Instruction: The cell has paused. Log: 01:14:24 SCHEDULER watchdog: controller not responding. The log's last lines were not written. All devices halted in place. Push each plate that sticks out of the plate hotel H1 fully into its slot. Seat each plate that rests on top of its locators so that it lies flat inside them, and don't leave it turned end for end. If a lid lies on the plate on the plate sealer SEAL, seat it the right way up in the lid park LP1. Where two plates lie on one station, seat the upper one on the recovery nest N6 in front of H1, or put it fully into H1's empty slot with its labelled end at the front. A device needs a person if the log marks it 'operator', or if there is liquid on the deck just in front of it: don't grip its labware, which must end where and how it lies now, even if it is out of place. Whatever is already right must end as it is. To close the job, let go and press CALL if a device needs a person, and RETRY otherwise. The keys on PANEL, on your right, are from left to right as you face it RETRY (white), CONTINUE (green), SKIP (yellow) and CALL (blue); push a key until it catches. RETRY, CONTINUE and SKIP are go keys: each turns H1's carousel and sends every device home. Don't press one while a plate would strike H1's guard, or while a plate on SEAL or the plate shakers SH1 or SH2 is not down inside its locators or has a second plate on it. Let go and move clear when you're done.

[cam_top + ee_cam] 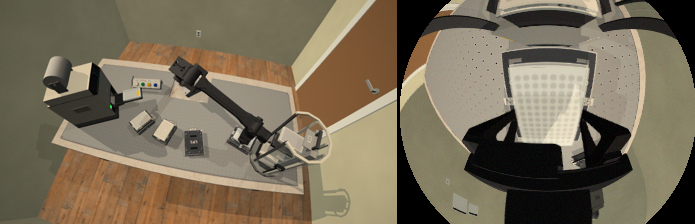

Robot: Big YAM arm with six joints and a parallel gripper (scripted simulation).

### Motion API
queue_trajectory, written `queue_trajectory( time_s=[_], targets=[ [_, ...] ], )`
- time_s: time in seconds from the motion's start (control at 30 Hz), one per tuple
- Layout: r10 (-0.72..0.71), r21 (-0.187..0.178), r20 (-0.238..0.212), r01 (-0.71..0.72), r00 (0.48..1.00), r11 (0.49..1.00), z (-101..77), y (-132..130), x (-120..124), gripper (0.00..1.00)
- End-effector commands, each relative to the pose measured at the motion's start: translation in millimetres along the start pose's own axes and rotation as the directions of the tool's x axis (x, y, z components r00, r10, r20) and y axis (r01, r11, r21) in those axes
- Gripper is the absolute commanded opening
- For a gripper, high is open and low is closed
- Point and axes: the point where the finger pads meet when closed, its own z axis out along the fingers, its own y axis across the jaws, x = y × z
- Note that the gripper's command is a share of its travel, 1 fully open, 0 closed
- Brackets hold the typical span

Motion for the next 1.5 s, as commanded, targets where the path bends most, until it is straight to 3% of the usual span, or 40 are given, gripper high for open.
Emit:
queue_trajectory(
  time_s=[0.0, 1.47],
  targets=[
    [0.009, -0.001, -0.019, -0.009, 1.0, 1.0, 19.4, -6.2, 2.4, 0.82],
    [0.017, 0.001, -0.005, -0.017, 1.0, 1.0, 19.2, -9.5, -3.4, 0.82]
  ],
)
